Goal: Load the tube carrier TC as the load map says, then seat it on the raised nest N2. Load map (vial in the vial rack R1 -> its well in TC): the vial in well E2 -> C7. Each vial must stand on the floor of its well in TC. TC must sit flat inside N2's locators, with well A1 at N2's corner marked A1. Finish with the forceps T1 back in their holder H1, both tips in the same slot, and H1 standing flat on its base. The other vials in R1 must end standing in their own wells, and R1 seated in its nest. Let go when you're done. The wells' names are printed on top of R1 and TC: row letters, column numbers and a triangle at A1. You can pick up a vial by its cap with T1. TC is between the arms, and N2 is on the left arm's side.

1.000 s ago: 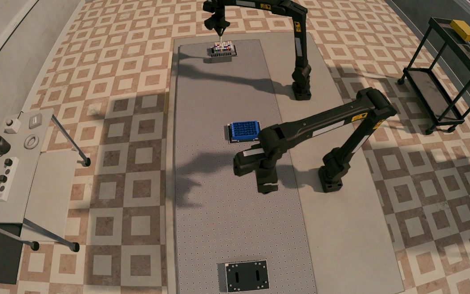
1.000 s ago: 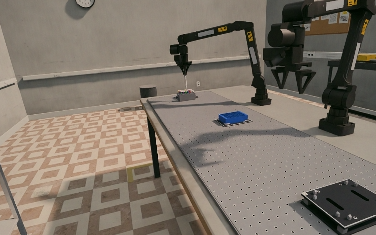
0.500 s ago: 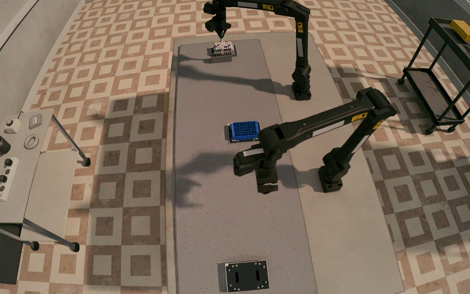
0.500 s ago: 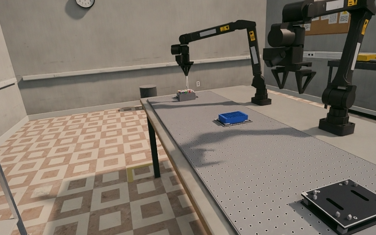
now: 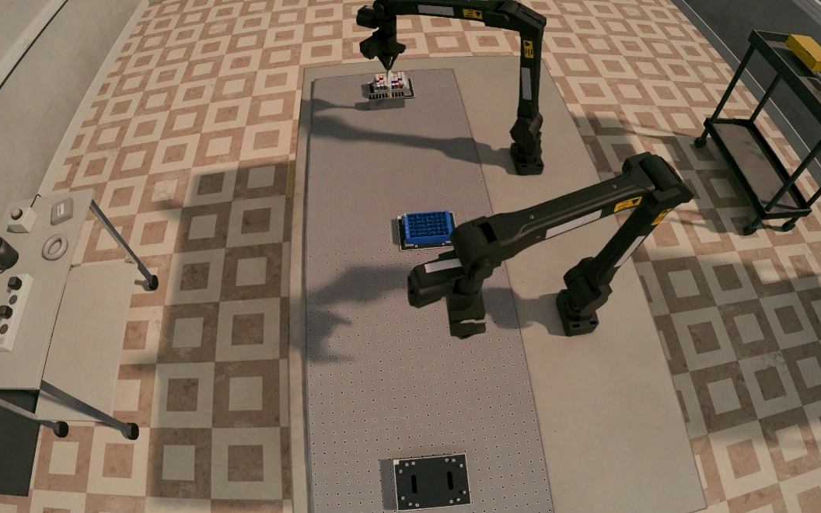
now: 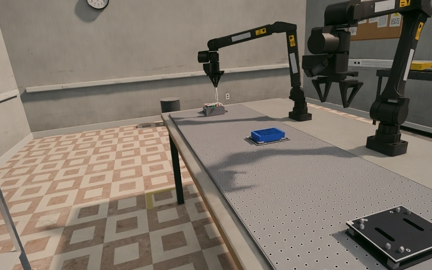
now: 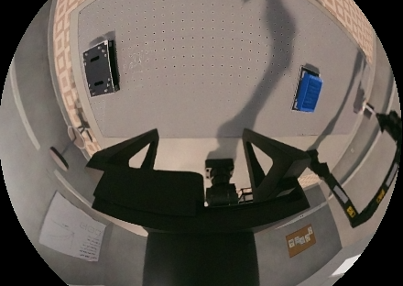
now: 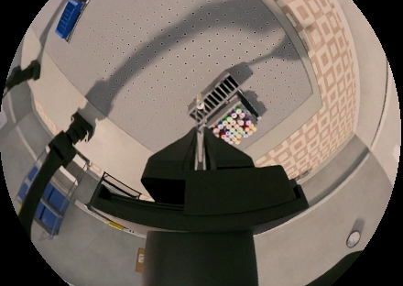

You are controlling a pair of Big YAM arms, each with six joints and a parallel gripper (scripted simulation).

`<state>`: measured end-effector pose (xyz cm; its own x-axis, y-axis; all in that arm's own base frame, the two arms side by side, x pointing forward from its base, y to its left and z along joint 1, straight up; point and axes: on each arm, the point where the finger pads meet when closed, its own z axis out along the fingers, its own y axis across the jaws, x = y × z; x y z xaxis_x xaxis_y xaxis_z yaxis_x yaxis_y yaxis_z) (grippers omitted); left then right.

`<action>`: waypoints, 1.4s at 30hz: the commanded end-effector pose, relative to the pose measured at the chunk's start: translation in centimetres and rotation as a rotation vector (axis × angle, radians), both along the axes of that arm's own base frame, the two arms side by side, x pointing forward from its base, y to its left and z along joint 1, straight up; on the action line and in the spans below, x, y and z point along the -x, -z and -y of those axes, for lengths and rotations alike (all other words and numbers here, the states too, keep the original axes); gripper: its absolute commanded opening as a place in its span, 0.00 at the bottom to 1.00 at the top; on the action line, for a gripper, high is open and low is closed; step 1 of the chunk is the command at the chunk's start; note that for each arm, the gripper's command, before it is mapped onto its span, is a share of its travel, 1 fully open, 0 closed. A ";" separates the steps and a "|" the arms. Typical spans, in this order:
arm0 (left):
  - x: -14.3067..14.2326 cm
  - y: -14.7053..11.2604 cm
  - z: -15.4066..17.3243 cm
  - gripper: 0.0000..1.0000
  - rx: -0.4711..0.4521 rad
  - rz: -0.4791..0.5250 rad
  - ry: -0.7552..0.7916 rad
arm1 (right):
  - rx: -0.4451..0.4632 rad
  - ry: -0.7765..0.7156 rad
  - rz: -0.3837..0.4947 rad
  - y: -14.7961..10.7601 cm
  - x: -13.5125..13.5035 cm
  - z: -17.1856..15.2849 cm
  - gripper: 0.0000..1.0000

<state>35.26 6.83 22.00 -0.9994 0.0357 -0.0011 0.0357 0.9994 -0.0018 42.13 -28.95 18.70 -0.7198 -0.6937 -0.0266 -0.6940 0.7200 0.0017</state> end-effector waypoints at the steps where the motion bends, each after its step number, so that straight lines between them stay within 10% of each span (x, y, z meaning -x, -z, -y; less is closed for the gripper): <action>1: -0.8 -1.4 -0.3 1.00 -0.009 0.034 -0.006 | 0.023 0.000 0.036 -1.4 -0.5 -0.9 0.09; 42: -0.8 -1.4 -0.3 1.00 -0.009 0.034 -0.006 | 0.020 0.000 0.031 -1.1 0.6 -7.0 0.09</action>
